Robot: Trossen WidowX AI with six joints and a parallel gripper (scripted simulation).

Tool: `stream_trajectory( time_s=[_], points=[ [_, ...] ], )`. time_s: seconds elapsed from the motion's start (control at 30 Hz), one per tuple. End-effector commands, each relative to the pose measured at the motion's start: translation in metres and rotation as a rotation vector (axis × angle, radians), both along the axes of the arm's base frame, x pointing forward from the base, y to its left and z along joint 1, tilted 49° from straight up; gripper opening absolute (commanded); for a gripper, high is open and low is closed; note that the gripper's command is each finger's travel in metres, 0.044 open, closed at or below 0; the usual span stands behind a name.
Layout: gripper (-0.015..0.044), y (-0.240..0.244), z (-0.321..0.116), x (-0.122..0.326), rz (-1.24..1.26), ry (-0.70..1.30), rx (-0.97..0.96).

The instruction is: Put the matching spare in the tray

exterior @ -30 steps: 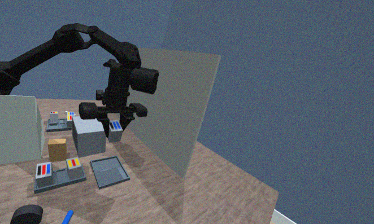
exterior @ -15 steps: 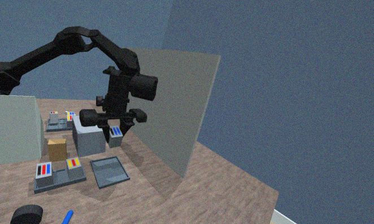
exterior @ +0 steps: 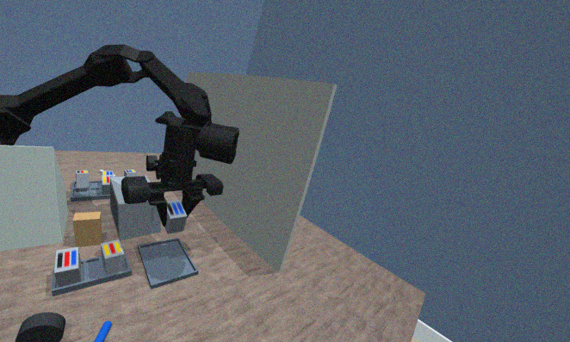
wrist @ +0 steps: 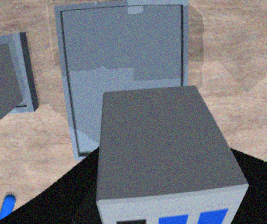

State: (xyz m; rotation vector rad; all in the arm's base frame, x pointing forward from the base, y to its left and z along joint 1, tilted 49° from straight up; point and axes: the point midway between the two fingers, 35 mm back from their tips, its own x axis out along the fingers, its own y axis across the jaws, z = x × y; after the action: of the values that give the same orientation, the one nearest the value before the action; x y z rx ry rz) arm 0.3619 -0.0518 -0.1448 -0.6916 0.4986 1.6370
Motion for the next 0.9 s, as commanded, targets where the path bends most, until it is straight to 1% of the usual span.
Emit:
stream_trajectory(
  time_s=[0.0,0.87],
  points=[
    [0.0,0.005,-0.005,-0.002,-0.004,0.006,0.006],
    [0.0,0.029,-0.025,-0.006,-0.004,0.006,0.009]
  ],
)
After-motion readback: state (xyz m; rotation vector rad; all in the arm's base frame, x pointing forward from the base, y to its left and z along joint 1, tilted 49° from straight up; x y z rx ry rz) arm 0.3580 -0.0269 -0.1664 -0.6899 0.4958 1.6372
